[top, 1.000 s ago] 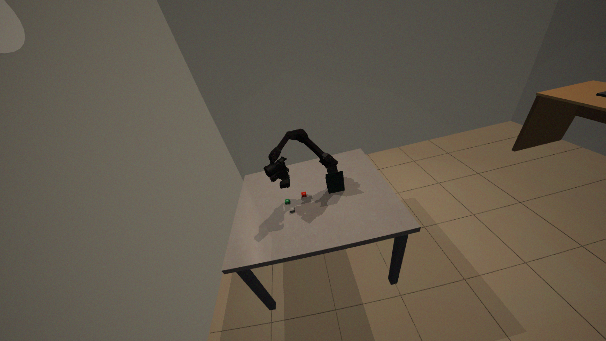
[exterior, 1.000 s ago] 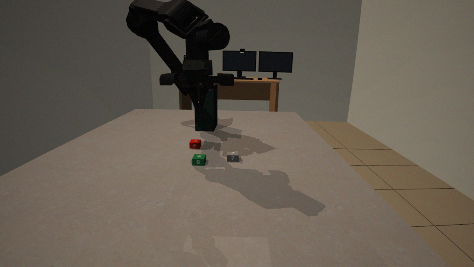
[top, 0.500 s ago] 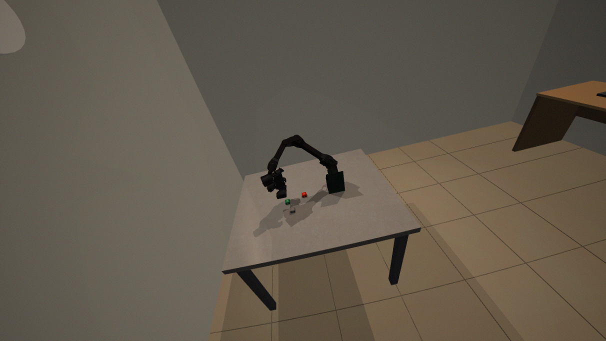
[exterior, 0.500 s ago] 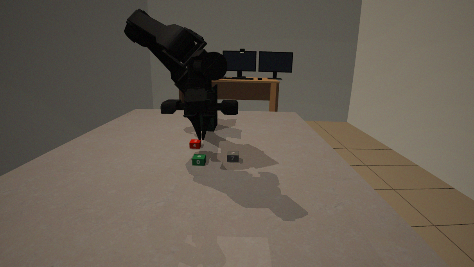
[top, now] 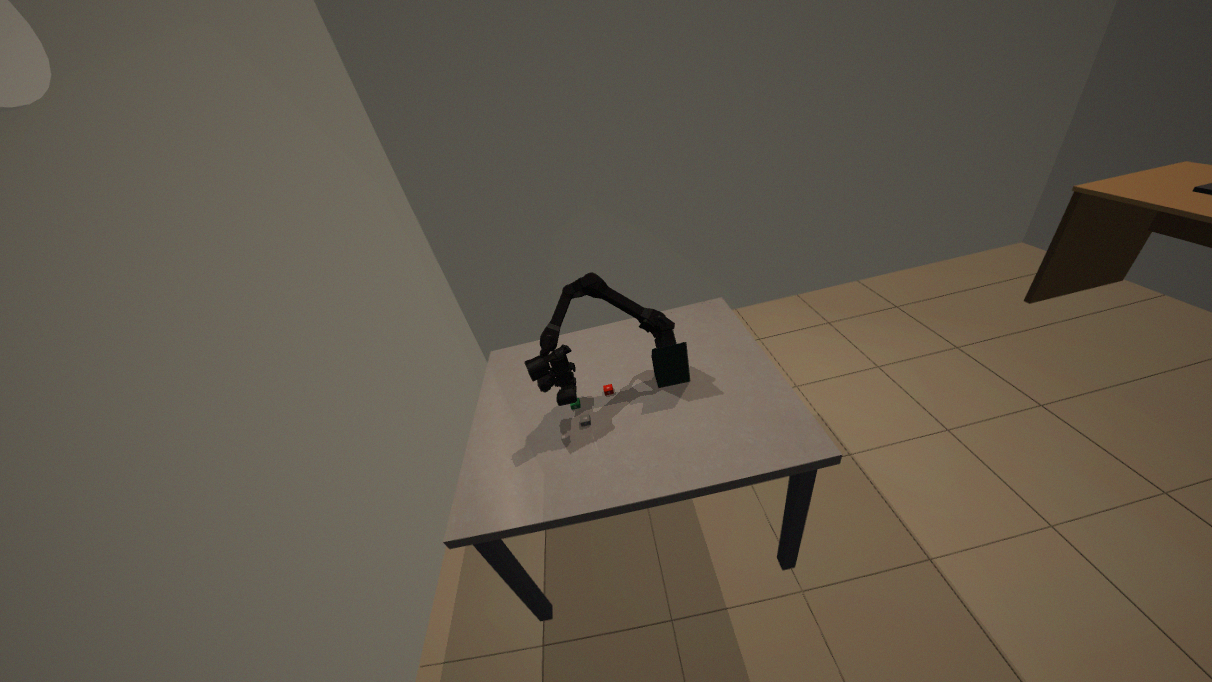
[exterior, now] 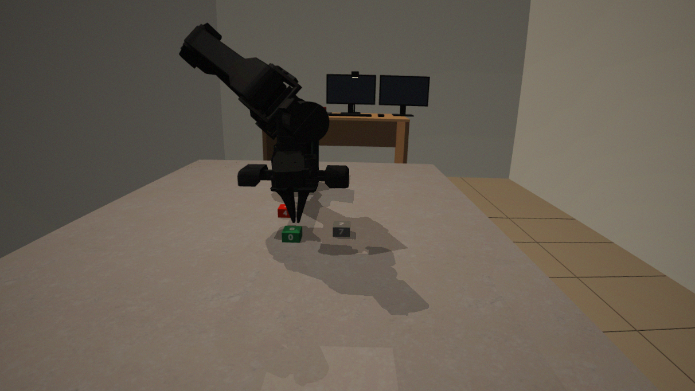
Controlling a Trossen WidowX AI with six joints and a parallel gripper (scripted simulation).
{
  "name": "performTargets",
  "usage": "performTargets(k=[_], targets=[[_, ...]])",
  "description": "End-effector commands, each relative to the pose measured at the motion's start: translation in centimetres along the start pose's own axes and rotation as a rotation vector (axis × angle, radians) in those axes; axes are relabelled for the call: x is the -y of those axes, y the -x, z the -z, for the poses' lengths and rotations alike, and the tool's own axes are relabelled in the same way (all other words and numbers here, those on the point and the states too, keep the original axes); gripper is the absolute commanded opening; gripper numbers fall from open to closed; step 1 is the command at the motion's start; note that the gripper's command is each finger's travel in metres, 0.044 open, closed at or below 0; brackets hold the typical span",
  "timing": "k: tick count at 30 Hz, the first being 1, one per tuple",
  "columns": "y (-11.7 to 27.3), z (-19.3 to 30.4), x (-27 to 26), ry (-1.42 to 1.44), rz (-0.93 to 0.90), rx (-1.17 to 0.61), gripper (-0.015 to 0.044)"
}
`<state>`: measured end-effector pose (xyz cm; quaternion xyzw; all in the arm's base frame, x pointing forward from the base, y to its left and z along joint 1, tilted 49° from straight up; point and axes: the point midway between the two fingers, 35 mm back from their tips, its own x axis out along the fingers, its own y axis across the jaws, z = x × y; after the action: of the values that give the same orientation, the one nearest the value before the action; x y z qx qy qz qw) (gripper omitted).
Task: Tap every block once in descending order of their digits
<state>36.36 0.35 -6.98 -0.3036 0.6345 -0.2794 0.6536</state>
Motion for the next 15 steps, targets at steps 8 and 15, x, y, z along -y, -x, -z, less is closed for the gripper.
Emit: performTargets(k=[8,15], targets=[[-2.0,0.3,0.2,0.007,0.007,-0.008,0.002],[-1.3,0.1,0.1,0.001,0.002,-0.003,0.002]])
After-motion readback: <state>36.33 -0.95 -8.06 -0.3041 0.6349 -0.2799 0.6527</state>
